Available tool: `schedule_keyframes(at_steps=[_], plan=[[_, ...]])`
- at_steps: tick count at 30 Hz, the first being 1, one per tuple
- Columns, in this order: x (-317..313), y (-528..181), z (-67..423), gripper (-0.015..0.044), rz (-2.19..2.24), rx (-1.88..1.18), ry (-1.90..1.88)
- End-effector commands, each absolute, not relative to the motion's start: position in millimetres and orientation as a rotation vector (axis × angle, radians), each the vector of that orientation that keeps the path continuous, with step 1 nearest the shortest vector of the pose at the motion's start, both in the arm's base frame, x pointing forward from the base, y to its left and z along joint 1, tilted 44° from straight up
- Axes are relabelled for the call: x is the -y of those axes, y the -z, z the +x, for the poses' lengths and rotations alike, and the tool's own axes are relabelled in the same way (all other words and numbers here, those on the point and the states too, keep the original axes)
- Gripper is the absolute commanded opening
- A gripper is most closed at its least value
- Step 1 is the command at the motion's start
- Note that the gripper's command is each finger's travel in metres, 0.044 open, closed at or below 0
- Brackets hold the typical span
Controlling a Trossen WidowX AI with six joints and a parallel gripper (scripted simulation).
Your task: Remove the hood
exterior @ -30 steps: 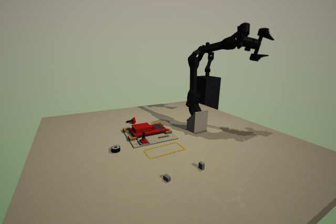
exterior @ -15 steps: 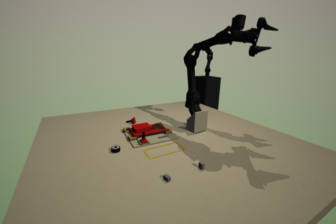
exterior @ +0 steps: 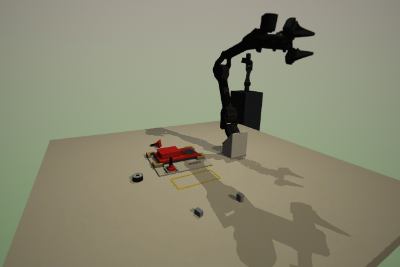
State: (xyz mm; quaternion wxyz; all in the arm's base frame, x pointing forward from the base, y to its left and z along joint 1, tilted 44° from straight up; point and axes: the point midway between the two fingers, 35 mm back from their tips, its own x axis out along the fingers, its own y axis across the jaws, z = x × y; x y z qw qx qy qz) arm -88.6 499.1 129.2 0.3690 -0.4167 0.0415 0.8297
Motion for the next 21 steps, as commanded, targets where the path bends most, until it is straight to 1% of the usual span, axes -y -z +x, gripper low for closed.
schedule_keyframes(at_steps=[1, 11, 21], plan=[[-496, -124, -49, 0.044, -1.07, -0.225, -2.009], [-473, -105, 56, 0.044, -1.045, -0.524, -1.666], [-426, -91, 151, 0.044, -0.988, -0.769, -1.301]])
